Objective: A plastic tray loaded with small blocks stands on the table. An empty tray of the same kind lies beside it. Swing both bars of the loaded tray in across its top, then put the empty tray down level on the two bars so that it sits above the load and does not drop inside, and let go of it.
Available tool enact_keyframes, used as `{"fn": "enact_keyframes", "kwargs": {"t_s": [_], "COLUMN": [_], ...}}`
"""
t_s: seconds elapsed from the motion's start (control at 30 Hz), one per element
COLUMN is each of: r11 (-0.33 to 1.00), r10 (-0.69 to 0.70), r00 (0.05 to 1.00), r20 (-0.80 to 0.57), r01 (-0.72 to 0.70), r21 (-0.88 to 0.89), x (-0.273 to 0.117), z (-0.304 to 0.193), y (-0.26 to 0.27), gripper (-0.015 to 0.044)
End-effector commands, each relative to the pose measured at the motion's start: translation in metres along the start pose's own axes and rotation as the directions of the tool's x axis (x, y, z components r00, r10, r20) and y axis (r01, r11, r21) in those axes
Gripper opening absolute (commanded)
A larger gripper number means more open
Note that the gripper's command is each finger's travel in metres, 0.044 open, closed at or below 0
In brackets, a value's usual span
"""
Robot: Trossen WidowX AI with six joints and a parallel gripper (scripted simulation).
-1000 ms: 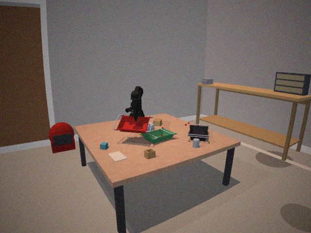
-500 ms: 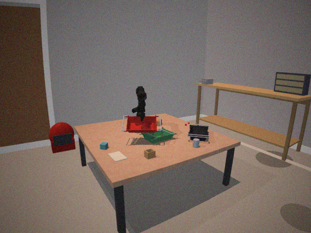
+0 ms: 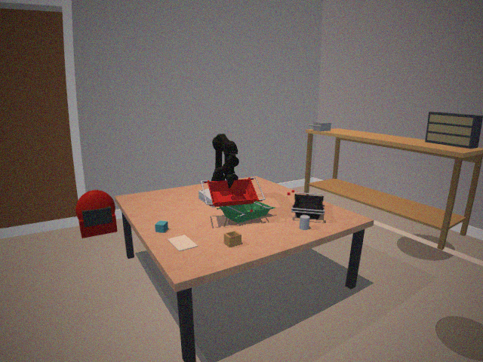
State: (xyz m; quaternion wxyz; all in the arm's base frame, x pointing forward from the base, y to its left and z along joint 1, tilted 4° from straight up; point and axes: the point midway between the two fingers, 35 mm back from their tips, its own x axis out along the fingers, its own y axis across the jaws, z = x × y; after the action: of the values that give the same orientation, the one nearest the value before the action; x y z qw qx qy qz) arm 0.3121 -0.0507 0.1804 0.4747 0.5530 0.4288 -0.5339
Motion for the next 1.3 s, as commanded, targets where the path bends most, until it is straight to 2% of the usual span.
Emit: {"fn": "enact_keyframes", "kwargs": {"t_s": [0.0,0.63,1.27], "r11": [0.998,0.934,0.93], "r10": [0.012,0.016,0.017], "r00": [1.0,1.0,1.0], "r20": [0.005,0.001,0.0], "r01": [-0.011,-0.015,-0.015], "r21": [-0.067,-0.357,-0.367], "x": [-0.002,-0.003,-0.003], "z": [-0.014,-0.082,-0.084], "y": [0.0,-0.013,-0.013], "gripper": [0.0,0.0,0.0]}}
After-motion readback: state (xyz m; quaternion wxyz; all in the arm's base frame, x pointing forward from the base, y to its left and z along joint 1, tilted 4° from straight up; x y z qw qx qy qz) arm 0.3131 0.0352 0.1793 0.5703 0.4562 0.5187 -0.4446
